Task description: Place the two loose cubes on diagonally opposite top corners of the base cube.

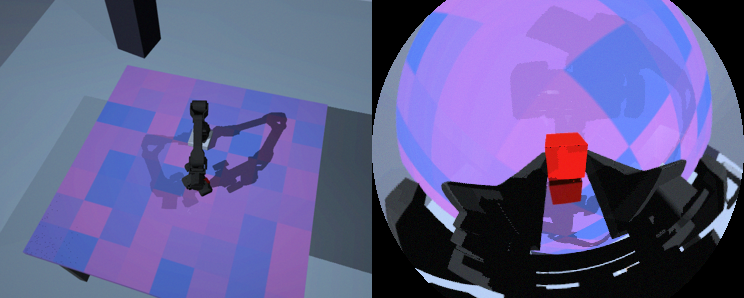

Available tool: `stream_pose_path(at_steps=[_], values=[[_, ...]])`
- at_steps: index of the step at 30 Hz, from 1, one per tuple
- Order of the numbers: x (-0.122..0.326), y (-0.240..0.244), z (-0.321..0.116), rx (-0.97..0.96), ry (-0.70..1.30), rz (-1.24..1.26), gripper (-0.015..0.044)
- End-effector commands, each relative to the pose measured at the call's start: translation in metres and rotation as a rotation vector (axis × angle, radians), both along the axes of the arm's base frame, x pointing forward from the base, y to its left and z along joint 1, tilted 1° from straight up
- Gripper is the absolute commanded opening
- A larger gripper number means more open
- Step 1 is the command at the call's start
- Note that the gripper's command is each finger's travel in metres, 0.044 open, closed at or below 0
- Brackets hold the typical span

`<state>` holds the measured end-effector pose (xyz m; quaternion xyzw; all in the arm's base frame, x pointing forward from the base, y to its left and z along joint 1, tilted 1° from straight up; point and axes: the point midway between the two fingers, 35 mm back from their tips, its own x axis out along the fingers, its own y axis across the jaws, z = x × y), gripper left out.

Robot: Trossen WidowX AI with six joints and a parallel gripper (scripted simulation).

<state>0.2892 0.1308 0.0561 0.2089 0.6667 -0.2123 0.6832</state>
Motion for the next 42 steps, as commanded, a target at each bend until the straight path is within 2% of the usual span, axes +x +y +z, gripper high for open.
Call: stream_pose_path(at_steps=[1,13,17,42], values=[[0.0,0.0,-0.002,0.002,0.005,-0.003,0.0105],[0.0,0.0,-0.002,0.002,0.005,-0.003,0.0105],[0.0,0.0,-0.002,0.002,0.005,-0.003,0.0205],[0.0,0.0,0.035,0.0,0.0,0.0,0.0205]])
